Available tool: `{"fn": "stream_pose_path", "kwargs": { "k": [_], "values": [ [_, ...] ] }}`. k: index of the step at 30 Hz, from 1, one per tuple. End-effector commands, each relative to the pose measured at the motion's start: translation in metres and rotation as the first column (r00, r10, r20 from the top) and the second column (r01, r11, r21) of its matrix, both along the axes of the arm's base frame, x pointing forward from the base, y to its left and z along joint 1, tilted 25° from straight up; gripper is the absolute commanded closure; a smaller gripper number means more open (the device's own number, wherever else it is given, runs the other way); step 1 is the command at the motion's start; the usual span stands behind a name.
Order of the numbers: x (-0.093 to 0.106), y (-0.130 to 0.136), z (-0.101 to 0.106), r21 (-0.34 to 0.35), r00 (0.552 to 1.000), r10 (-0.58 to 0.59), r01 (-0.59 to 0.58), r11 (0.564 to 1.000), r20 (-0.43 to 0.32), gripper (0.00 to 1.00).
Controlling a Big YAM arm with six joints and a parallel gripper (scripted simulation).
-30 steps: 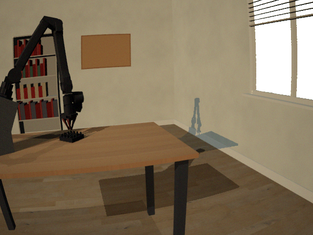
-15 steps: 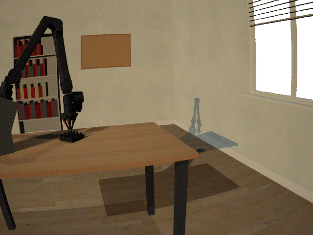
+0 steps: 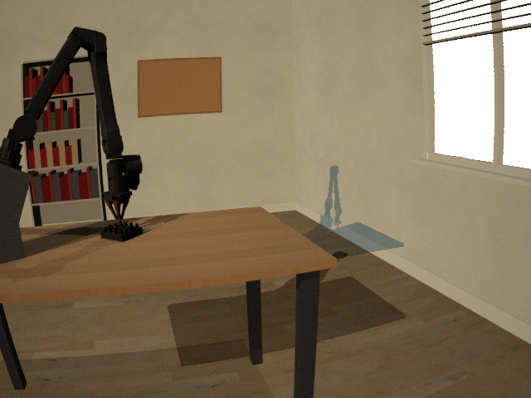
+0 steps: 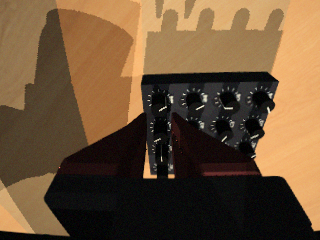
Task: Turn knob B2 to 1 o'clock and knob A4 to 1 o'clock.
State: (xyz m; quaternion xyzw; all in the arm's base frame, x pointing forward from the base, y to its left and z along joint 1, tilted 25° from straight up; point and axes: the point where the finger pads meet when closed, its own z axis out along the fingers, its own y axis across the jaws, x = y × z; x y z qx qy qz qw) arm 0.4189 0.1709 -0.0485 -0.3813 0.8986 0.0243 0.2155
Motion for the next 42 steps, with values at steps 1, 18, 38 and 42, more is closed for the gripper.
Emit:
{"fn": "stream_pose_path", "kwargs": {
  "k": [1,18,38,42],
  "values": [
    [0.0063,-0.0037,0.0042,0.004,1.000,-0.002,0.002,1.000,0.017,0.82],
    [0.0063,-0.0037,0.0042,0.004,1.000,-0.002,0.002,1.000,0.017,0.82],
    [0.0130,0.0004,-0.0012,0.007,1.000,-0.002,0.001,1.000,0.022,0.82],
    [0.0122,0.0014,-0.0054,0.006,1.000,-0.001,0.001,1.000,0.018,0.82]
  ]
}}
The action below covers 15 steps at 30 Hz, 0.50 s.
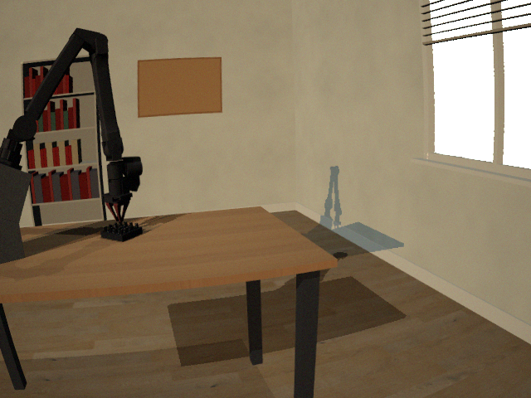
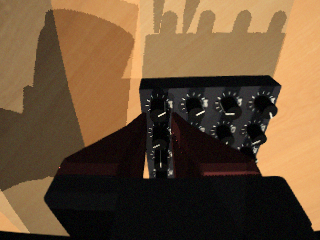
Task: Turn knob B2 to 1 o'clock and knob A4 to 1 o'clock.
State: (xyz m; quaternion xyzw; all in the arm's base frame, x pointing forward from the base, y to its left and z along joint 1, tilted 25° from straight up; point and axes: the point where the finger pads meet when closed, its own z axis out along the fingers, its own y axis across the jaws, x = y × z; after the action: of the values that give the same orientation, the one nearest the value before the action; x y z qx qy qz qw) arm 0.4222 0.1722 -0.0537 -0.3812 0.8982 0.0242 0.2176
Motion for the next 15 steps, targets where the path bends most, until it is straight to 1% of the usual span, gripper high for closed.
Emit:
{"fn": "stream_pose_path", "kwargs": {
  "k": [1,8,9,11,15],
  "values": [
    [0.0085,0.0003,-0.0014,0.004,1.000,-0.001,0.001,1.000,0.012,0.82],
    [0.0106,0.0024,-0.0040,0.005,1.000,-0.001,0.001,1.000,0.014,0.82],
    [0.0087,0.0019,-0.0019,0.004,1.000,-0.001,0.001,1.000,0.013,0.82],
    [0.0092,0.0024,-0.0061,0.004,1.000,0.000,0.000,1.000,0.010,0.82],
    [0.0082,0.0022,-0.0062,0.003,1.000,0.000,0.000,1.000,0.008,0.82]
  ]
}}
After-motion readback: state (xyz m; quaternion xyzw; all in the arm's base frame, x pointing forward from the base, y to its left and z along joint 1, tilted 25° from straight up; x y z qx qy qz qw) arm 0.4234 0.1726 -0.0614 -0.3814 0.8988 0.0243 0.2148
